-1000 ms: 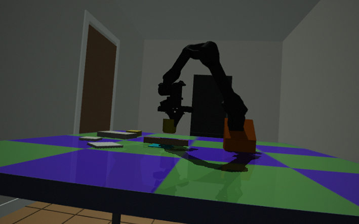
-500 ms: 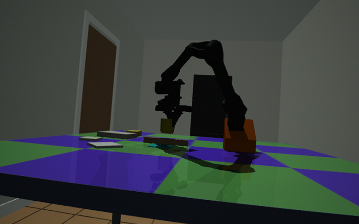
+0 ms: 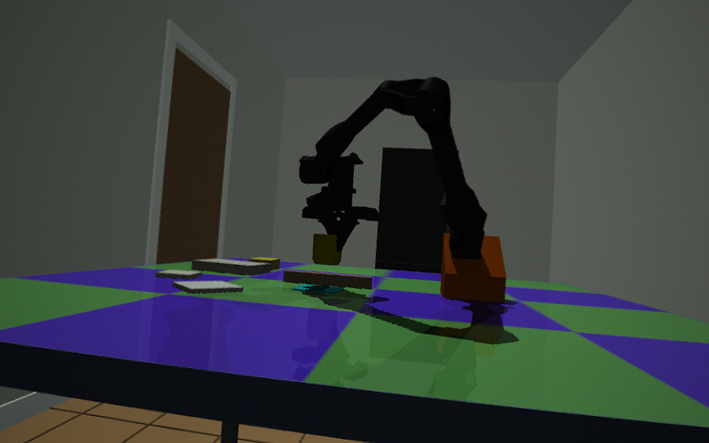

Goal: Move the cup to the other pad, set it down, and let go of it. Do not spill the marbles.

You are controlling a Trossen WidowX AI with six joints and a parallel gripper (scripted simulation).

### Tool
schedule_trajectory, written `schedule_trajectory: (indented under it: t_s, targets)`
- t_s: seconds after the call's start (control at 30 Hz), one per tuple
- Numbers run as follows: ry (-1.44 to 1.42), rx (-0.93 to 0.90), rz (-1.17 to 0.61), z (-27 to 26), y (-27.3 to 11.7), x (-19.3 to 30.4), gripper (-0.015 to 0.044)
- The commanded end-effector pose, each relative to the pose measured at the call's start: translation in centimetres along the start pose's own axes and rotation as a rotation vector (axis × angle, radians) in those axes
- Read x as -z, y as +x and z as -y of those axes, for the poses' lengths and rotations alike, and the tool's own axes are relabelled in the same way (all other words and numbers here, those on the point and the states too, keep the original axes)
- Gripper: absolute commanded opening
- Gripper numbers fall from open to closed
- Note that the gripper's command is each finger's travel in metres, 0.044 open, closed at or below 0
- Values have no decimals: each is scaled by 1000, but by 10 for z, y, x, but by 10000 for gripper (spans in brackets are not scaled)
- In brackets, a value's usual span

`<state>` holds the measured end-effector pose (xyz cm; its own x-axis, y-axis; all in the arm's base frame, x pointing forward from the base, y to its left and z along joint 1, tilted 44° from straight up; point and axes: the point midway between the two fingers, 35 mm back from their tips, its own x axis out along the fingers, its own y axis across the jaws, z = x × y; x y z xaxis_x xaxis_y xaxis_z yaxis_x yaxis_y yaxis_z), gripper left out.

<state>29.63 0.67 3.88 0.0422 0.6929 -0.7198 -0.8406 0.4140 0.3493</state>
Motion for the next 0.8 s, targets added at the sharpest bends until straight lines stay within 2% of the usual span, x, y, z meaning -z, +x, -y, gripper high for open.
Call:
schedule_trajectory:
  t_s: [0.0,0.57,0.77]
  targets:
    - [1,4,6,-6,-2,-10,0]
    - [1,3,8,-32,-6,-52,0]
    - [1,3,8,-32,-3,-53,0]
